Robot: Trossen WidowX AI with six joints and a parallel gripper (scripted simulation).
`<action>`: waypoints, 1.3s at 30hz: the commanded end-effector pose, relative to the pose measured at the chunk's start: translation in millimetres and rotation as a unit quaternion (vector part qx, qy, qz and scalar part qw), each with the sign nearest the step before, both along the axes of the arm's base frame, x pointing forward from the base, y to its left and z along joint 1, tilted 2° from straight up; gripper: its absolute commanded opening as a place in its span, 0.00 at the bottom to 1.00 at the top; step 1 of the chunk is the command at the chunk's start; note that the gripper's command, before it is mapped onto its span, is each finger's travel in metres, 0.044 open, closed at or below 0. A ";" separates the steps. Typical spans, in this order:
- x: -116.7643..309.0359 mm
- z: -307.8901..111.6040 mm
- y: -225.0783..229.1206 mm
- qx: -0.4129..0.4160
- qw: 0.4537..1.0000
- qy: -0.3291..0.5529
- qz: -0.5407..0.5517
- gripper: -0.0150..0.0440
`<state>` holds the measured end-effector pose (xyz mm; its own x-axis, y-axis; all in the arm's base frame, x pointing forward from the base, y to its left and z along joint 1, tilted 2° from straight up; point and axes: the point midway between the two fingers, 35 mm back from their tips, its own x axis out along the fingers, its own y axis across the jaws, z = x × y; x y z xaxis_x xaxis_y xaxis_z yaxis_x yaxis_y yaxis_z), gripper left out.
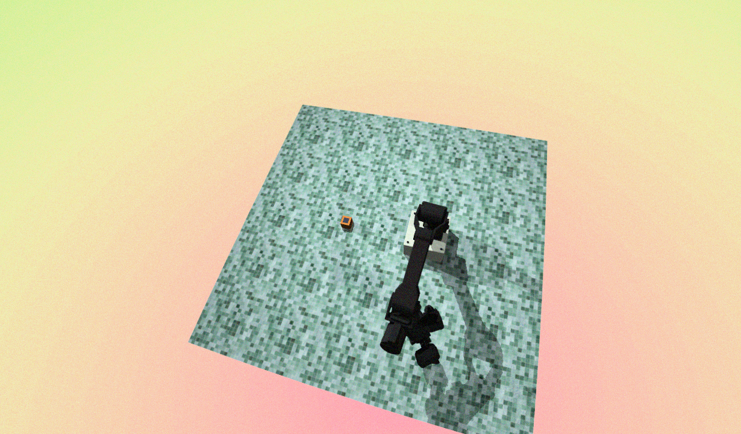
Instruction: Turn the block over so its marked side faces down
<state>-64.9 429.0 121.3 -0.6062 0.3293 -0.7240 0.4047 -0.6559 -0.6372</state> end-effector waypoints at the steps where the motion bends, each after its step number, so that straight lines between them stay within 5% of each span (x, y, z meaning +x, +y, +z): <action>1: 3.0 -0.3 0.2 -0.001 1.000 -0.002 -0.005 0.98; 10: 118.2 -14.3 -5.4 -0.106 0.961 -0.004 -0.255 1.00; 15: 203.5 -25.3 -30.5 -0.193 0.865 0.033 -0.461 1.00; 27: 364.9 -46.3 -152.5 -0.302 0.458 0.149 -0.822 1.00; 39: 434.3 -60.4 -307.0 -0.291 0.026 0.231 -0.928 1.00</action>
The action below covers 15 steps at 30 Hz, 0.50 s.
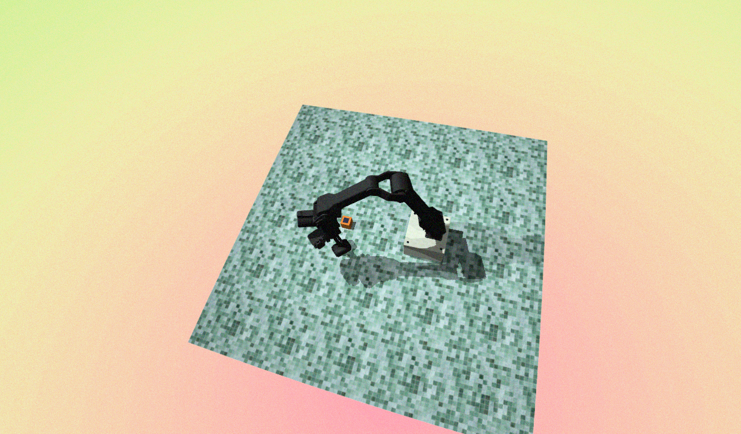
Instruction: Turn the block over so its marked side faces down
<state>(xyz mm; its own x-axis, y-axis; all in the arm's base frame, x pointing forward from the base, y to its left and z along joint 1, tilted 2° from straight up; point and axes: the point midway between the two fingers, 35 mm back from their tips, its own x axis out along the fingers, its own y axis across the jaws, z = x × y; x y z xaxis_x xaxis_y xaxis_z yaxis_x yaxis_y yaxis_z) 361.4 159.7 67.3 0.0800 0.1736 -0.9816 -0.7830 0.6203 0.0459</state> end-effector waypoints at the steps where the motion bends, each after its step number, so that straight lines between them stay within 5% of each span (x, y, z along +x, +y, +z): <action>1: 11.1 -6.8 -48.6 -0.025 0.989 0.022 -0.144 1.00; 7: 20.6 -9.9 -137.2 -0.056 0.908 0.041 -0.412 1.00; 15: 18.9 -10.1 -141.1 -0.057 0.905 0.041 -0.420 1.00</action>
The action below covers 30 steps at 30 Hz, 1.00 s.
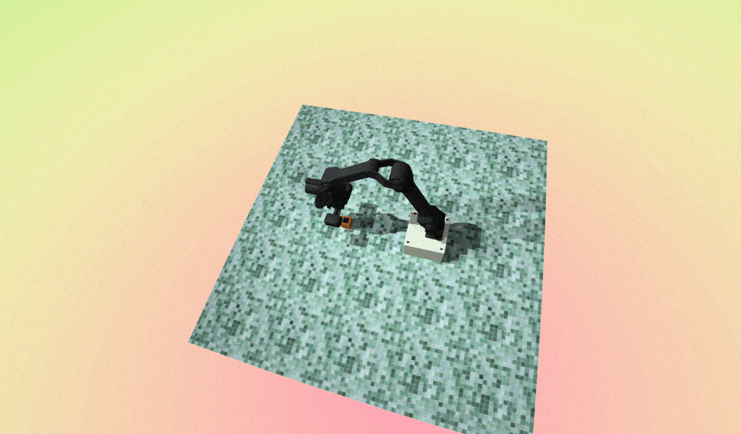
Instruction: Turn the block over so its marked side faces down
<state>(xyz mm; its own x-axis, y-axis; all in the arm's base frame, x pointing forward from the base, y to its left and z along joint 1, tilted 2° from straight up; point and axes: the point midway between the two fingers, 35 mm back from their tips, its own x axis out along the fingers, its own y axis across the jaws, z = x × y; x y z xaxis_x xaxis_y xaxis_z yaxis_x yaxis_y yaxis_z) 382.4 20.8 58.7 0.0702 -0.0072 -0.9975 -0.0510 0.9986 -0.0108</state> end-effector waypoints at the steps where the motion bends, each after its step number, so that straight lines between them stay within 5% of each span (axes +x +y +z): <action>1: -1.7 -4.3 -2.3 -0.004 1.000 0.004 -0.011 1.00; 5: 0.0 -36.5 -2.9 -0.004 1.000 0.004 -0.011 1.00; 30: 0.8 -65.6 -4.3 -0.004 1.000 0.004 -0.011 1.00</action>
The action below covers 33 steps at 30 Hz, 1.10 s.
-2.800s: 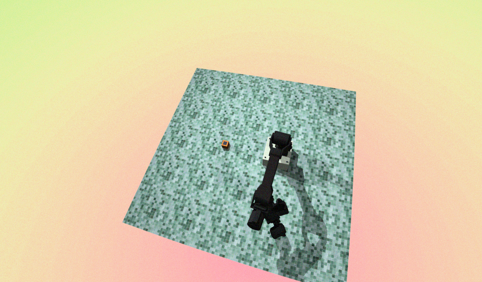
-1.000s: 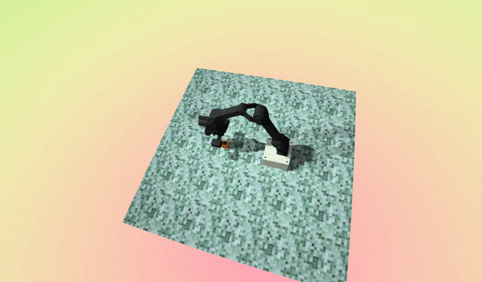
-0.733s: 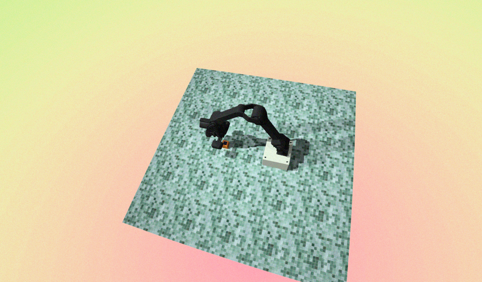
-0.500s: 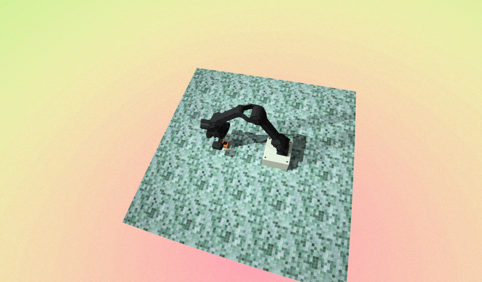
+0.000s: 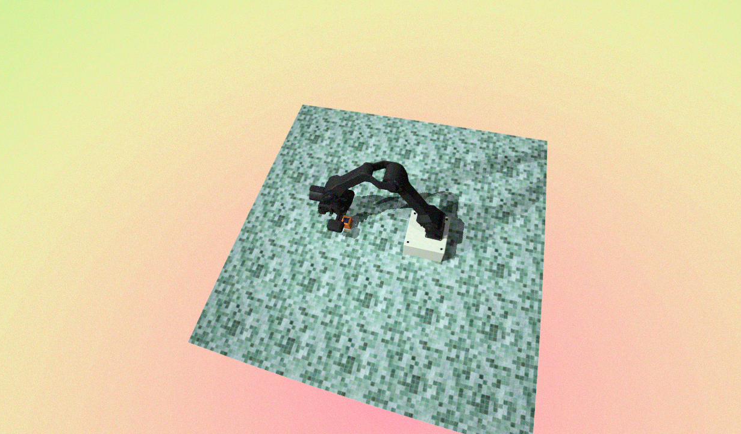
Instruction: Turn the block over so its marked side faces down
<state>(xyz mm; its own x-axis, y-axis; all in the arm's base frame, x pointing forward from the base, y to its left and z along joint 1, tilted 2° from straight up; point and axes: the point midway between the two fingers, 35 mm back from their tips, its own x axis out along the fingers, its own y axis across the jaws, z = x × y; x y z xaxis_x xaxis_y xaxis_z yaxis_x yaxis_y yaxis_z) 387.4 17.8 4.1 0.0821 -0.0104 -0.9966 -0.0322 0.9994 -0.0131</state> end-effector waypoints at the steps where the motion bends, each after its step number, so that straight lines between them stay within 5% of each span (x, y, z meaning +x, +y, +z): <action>1: -4.1 -12.6 -1.3 -0.003 1.000 0.010 -0.001 1.00; 16: -3.6 -29.7 -1.6 -0.003 1.000 0.010 -0.001 1.00; 26: -3.6 -29.7 -1.6 -0.003 1.000 0.010 -0.001 0.56; 33: -3.6 -29.7 -1.6 -0.003 1.000 0.010 -0.001 0.48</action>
